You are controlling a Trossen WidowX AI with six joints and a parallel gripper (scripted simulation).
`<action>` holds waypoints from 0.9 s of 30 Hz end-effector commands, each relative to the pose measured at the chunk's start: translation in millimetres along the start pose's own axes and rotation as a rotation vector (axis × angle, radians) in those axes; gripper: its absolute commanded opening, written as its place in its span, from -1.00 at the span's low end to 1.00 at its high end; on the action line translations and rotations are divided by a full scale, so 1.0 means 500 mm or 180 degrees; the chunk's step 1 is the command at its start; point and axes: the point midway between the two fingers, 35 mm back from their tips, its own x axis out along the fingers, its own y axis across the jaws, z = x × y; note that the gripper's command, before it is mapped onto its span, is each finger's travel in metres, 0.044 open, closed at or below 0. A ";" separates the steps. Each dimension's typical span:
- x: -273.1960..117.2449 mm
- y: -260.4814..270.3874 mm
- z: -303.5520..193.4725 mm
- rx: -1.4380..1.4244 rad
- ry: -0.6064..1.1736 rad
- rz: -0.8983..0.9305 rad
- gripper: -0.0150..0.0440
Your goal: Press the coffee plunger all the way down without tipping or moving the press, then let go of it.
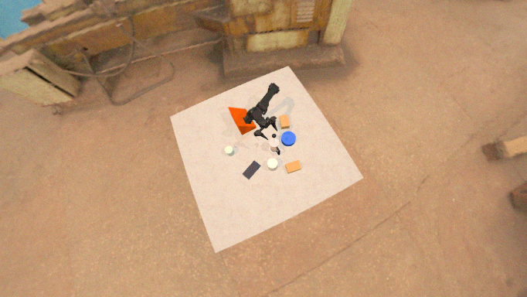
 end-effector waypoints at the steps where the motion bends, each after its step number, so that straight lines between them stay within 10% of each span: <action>1: 0.010 0.004 -0.003 0.0010 -0.0004 -0.0006 1.00; 10: 0.028 0.014 0.002 0.0012 -0.0049 0.0021 1.00; 21: 0.028 0.014 0.002 0.0012 -0.0049 0.0021 0.02; 27: 0.028 0.014 0.002 0.0012 -0.0049 0.0021 -0.05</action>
